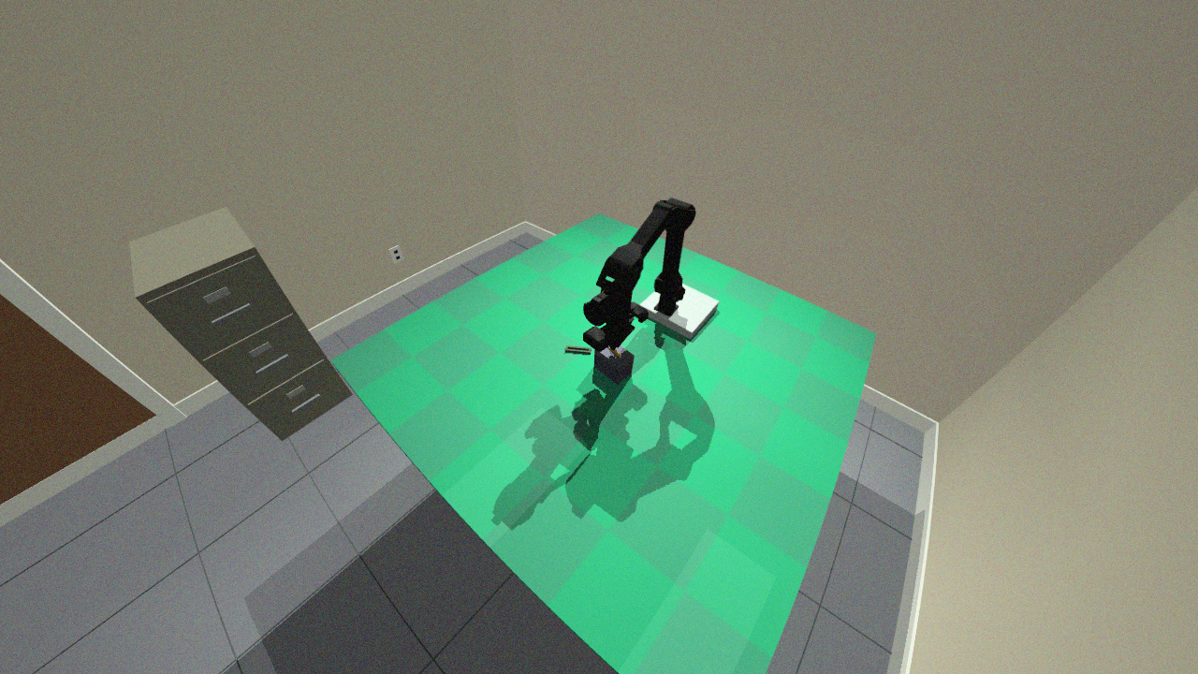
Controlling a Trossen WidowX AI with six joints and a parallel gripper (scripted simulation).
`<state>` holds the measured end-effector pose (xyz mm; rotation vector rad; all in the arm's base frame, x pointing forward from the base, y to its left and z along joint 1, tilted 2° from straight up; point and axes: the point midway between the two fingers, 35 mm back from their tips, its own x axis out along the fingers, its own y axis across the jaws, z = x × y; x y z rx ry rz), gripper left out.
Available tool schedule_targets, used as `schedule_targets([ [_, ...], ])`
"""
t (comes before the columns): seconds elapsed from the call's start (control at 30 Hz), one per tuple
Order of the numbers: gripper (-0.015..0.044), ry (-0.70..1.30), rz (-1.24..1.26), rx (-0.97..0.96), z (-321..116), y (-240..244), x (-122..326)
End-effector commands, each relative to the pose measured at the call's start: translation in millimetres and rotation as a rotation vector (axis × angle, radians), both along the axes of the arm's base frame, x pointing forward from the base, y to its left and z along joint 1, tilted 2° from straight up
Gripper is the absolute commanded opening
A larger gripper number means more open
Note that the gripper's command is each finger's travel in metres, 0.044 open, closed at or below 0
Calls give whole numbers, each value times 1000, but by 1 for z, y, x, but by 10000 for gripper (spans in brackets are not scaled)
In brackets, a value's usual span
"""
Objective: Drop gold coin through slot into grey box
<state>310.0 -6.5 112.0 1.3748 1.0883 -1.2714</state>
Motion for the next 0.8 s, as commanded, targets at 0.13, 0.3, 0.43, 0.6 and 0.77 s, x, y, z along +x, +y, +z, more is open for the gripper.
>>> schedule_targets([
  [0.13, 161, 0, 0, 0, 0, 0, 0],
  [0.3, 161, 0, 0, 0, 0, 0, 0],
  [0.43, 266, 1, 0, 0, 11, 0, -1],
  [0.6, 397, 1, 0, 0, 18, 0, -1],
  [0.77, 440, 11, 0, 0, 58, 0, -8],
])
